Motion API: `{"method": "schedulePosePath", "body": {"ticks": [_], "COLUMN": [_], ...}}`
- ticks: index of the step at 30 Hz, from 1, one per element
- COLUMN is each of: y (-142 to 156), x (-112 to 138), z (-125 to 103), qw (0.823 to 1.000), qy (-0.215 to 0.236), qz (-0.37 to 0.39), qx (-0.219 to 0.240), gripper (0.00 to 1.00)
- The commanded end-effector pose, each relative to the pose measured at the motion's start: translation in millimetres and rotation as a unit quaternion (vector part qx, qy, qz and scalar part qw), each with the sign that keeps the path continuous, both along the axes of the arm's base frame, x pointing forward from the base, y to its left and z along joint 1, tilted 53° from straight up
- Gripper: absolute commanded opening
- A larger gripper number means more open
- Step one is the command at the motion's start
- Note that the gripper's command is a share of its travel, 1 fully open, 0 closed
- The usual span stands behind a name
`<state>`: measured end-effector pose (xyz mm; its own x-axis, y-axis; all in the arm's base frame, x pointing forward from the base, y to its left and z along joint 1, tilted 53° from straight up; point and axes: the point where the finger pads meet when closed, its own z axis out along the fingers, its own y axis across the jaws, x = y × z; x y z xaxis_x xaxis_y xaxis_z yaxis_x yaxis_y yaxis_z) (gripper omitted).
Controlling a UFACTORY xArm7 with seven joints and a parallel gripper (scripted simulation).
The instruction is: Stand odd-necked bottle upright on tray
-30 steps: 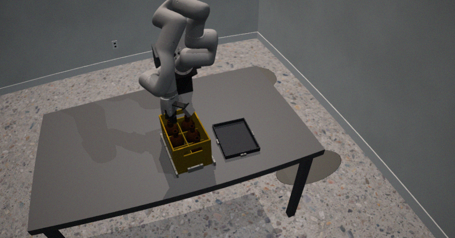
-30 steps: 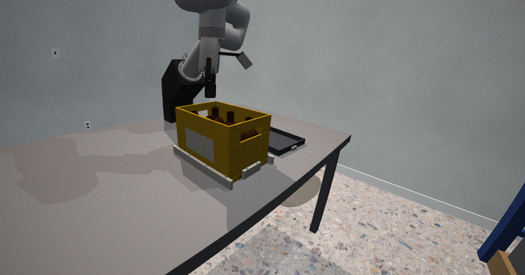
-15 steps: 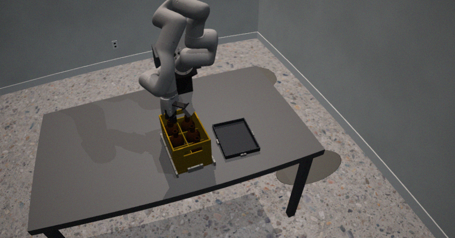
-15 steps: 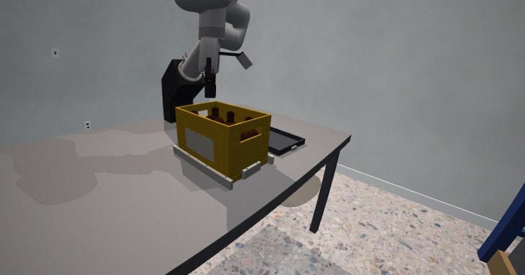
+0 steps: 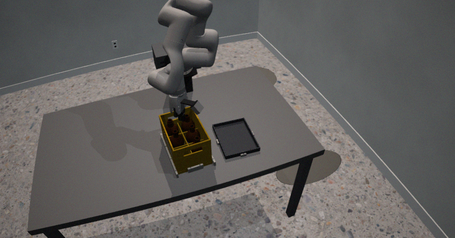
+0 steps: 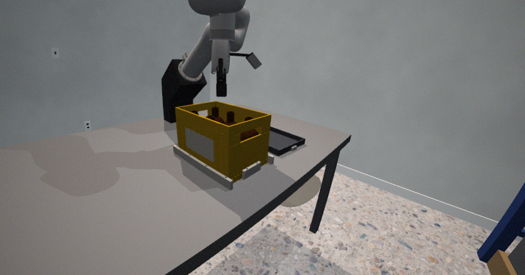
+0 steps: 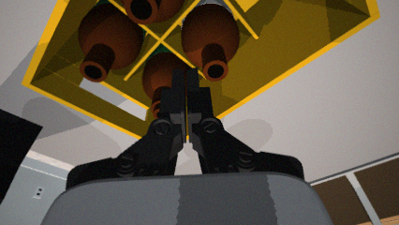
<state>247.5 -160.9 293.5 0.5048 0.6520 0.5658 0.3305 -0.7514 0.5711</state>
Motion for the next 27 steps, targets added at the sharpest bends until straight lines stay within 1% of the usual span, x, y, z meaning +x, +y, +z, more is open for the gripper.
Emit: {"method": "schedulePosePath", "body": {"ticks": [1,3,9,10,27], "y": [32,45,46,46,46], "x": [4,4,4,4,4], "z": [1,-3,-4,-4,-4], "qw": [1.0,1.0,1.0,1.0,1.0], "qy": [0.0,0.005,0.005,0.005,0.005], "qz": [-0.007,-0.01,-0.01,-0.01,-0.01], "qx": [-0.003,-0.006,-0.006,-0.006,-0.006], "gripper": [0.0,0.0,0.0,0.65,0.65]}}
